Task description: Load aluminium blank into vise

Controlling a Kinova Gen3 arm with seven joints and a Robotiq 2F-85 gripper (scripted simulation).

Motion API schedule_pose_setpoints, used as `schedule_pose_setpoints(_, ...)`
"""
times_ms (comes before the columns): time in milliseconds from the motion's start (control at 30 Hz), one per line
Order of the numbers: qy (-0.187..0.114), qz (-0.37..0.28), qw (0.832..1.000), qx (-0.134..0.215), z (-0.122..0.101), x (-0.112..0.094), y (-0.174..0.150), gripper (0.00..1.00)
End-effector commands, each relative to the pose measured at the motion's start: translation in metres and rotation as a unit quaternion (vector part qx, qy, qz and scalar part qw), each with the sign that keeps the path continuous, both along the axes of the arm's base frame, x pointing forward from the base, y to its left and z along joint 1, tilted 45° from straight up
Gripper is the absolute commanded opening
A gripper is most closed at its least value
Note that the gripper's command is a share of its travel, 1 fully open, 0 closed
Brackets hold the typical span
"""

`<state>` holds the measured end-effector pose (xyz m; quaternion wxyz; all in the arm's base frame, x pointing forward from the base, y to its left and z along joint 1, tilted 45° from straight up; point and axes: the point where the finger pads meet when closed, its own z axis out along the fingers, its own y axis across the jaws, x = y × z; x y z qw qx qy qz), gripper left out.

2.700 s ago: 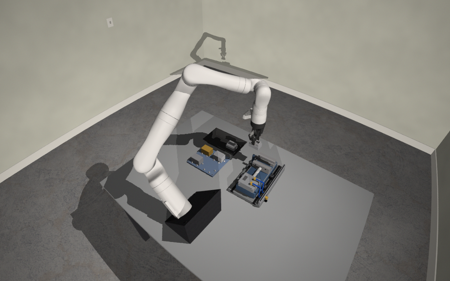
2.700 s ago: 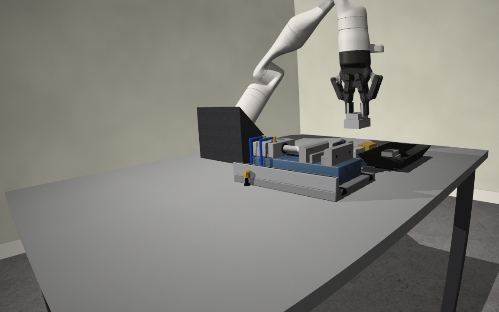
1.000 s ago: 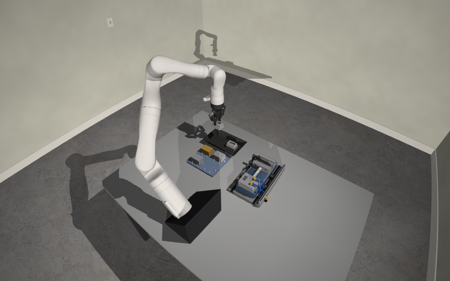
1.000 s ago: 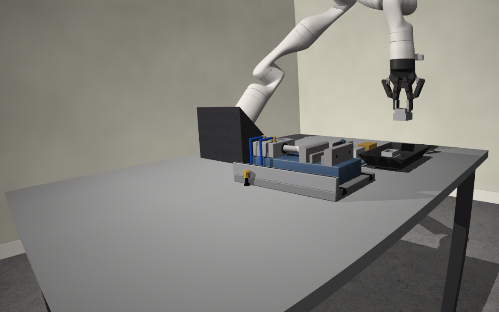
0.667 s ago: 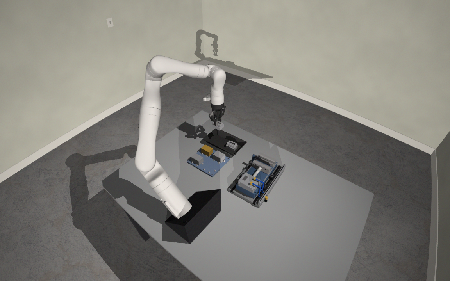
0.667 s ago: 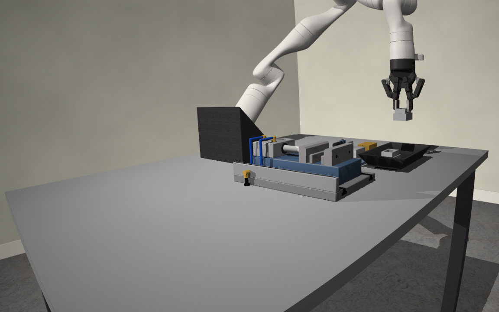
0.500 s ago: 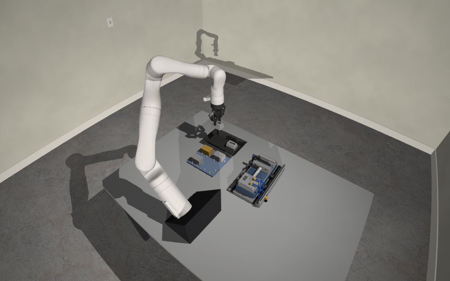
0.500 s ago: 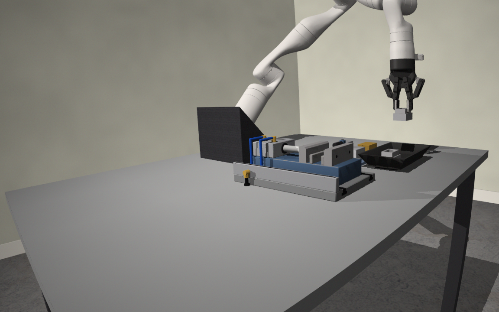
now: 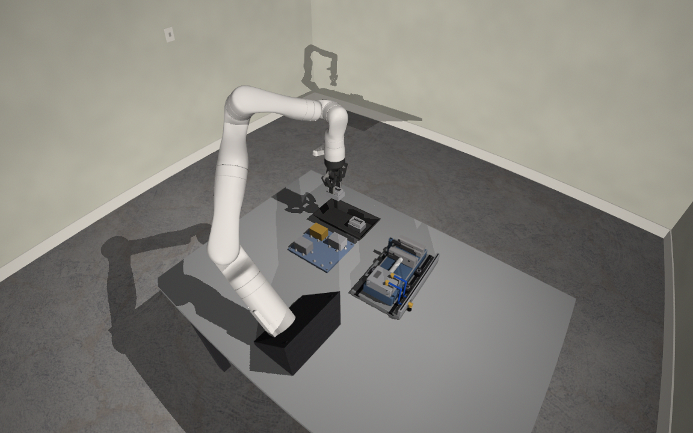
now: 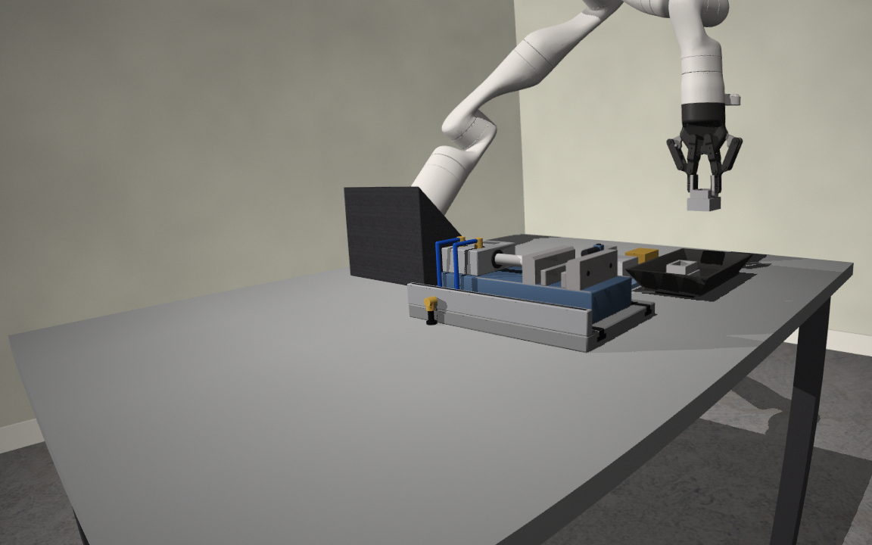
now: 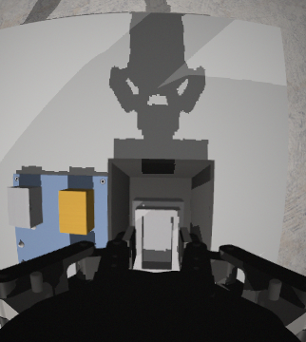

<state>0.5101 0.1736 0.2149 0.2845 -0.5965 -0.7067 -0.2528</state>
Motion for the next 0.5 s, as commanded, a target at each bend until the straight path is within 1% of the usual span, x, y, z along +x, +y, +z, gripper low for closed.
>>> schedule_pose_setpoints(0,-0.001,-0.001,1.000,0.000,0.0002,0.0004,-0.0004,0.00)
schedule_pose_setpoints(467,-0.001,0.000,1.000,0.000,-0.0052,-0.0002,0.0049,0.00)
